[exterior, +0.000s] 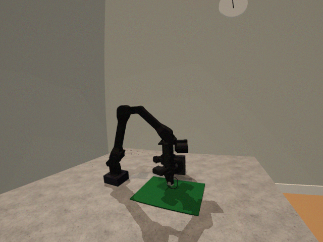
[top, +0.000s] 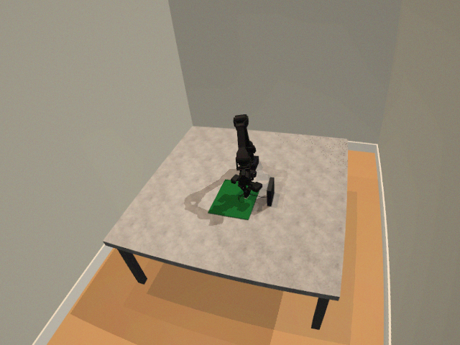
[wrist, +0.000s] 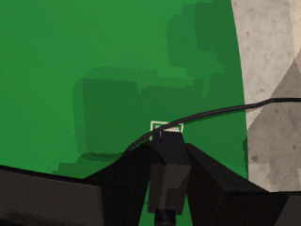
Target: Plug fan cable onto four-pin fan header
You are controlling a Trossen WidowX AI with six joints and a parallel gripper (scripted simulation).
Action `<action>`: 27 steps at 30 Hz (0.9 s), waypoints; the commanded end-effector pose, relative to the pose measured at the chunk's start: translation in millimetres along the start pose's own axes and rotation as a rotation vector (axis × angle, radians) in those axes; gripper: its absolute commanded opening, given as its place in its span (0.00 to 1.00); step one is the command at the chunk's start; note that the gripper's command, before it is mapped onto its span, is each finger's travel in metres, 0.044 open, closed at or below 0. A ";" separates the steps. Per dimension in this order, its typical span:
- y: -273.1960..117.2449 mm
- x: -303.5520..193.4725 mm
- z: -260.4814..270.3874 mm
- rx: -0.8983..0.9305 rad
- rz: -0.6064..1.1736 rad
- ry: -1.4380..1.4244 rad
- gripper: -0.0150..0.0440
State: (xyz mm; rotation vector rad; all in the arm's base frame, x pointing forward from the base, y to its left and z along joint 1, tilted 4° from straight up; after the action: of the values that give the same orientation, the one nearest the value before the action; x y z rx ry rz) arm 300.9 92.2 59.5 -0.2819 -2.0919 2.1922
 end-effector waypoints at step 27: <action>-60.9 72.2 15.6 0.006 -0.010 -0.001 0.69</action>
State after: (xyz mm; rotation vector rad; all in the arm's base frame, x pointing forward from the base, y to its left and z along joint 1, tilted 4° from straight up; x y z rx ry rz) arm 258.0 96.8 116.3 -0.2747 -2.0836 2.1908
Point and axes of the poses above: the point midway between the two fingers, 35 mm back from their tips, its own y axis out along the fingers, its own z axis across the jaws, x = y × z, the point moved 4 cm from there along -y, back along the fingers, and after that the axes turned 2 degrees about -y, right-handed, at the moved point
